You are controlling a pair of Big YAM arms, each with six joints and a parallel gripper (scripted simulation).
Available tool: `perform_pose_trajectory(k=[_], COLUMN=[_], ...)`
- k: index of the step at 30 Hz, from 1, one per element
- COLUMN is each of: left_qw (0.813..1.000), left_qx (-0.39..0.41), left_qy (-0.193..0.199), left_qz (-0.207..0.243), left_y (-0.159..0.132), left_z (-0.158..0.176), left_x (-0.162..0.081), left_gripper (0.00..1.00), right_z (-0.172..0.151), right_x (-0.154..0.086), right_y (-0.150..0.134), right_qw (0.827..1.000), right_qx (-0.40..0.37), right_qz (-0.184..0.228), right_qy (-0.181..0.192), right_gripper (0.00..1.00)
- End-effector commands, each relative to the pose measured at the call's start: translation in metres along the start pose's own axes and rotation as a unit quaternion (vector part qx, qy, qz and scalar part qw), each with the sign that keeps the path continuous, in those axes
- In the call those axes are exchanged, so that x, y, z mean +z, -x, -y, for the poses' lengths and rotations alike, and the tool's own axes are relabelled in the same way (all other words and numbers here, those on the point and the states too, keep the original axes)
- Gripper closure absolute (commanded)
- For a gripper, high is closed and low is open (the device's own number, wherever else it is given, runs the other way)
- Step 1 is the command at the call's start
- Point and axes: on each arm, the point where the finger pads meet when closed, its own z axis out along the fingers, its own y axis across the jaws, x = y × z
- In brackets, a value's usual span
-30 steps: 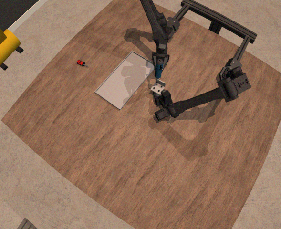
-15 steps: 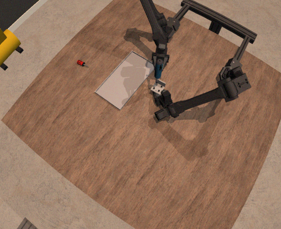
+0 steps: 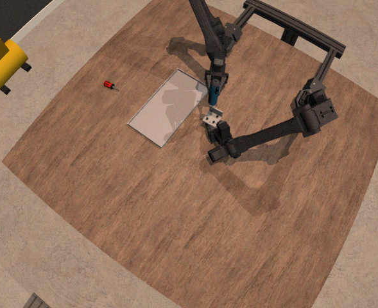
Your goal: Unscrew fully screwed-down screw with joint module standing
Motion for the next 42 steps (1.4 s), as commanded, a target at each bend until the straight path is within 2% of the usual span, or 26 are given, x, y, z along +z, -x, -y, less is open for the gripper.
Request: perform_pose_trajectory(k=[1, 6, 25, 42], left_qw=[1.000, 1.000, 1.000, 1.000], left_qx=[0.009, 0.009, 0.009, 0.009], left_qy=[0.006, 0.006, 0.006, 0.006], left_qz=[0.001, 0.001, 0.001, 0.001], left_y=[0.004, 0.004, 0.004, 0.004], left_z=[-0.008, -0.008, -0.008, -0.008], left_x=[-0.003, -0.003, -0.003, -0.003], left_gripper=[0.41, 0.41, 0.41, 0.41], right_z=[0.006, 0.004, 0.007, 0.005], right_x=[0.022, 0.023, 0.022, 0.023], right_y=[0.062, 0.058, 0.069, 0.069], right_qw=[0.997, 0.998, 0.997, 0.998], right_qx=[0.021, 0.018, 0.019, 0.014], right_qz=[0.069, 0.058, 0.070, 0.058], right_qy=[-0.015, -0.011, -0.016, -0.011], right_gripper=[0.58, 0.58, 0.58, 0.58])
